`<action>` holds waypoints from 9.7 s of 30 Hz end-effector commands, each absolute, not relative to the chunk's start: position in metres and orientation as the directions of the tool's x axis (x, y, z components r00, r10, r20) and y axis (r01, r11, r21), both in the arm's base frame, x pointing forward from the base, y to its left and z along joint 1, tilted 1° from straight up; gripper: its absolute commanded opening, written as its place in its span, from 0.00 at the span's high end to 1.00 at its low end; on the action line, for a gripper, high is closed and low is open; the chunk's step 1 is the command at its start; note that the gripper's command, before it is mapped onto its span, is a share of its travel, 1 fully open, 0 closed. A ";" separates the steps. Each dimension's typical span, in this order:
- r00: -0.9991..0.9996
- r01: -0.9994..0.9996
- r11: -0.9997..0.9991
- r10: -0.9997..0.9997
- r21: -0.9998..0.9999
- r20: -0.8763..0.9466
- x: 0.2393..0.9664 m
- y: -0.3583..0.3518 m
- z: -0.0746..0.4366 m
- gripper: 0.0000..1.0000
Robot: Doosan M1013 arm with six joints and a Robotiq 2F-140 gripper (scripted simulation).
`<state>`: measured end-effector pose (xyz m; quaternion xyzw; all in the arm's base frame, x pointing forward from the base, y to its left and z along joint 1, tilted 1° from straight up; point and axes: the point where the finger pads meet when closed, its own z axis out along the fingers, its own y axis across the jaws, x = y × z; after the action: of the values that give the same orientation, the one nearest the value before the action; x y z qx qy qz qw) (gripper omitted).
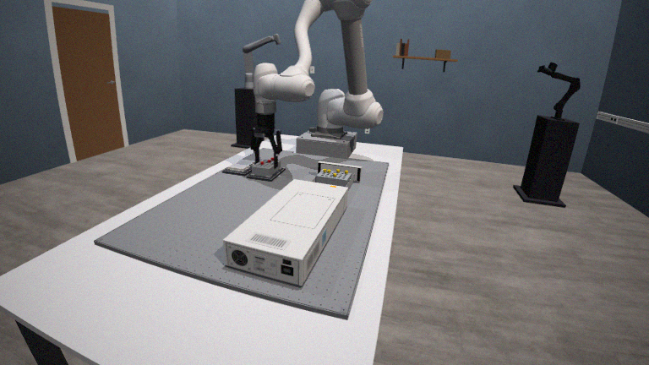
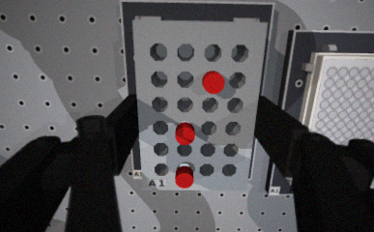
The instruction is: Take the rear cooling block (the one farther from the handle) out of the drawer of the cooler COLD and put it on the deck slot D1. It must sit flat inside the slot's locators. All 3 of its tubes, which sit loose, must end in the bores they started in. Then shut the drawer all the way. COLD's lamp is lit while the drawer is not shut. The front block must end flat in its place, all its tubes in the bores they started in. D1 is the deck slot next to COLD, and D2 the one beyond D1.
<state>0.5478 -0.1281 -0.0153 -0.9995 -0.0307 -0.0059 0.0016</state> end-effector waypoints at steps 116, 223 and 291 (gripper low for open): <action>0.998 0.059 -0.998 0.059 -0.006 0.016 0.551 -0.125 0.023 0.34; 0.952 0.305 -0.952 0.305 0.000 0.017 0.532 -0.094 0.090 0.90; -0.016 1.000 0.016 1.000 0.015 0.004 0.432 0.123 0.081 0.90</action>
<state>0.4381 0.1091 0.0796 -0.7027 -0.7115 -0.0055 -0.0007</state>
